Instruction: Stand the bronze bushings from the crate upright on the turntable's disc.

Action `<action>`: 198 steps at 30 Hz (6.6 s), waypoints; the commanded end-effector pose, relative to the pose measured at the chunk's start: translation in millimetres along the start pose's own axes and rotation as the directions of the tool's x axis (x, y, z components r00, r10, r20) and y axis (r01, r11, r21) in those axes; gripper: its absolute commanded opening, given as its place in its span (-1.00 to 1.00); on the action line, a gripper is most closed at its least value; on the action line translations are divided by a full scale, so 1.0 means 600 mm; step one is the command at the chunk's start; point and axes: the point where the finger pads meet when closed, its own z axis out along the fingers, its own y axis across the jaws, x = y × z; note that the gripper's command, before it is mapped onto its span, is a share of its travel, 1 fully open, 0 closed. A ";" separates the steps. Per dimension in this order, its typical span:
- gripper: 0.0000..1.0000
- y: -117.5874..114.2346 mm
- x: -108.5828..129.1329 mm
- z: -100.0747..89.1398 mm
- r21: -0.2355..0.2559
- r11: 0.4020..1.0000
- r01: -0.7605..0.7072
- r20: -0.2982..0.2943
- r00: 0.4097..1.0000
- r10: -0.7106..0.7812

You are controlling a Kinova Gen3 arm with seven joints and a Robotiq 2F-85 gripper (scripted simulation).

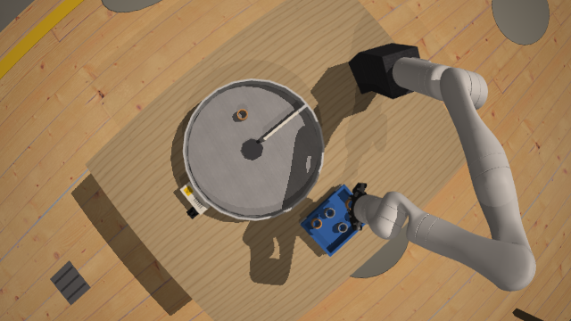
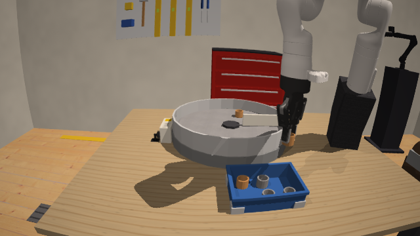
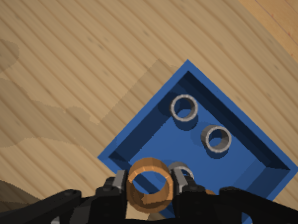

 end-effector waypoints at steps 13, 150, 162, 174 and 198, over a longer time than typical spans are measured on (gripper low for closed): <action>-1.00 -0.001 -0.002 -0.001 -0.001 1.000 0.000 0.000 1.000 0.000; -1.00 -0.263 -0.314 0.042 -0.001 1.000 0.000 0.000 1.000 0.000; -1.00 -0.263 -0.314 0.042 -0.001 1.000 0.000 0.000 1.000 0.000; -1.00 -0.263 -0.315 0.050 -0.001 1.000 0.000 0.000 1.000 0.000; -1.00 -0.263 -0.315 0.108 -0.001 1.000 0.000 0.000 1.000 0.000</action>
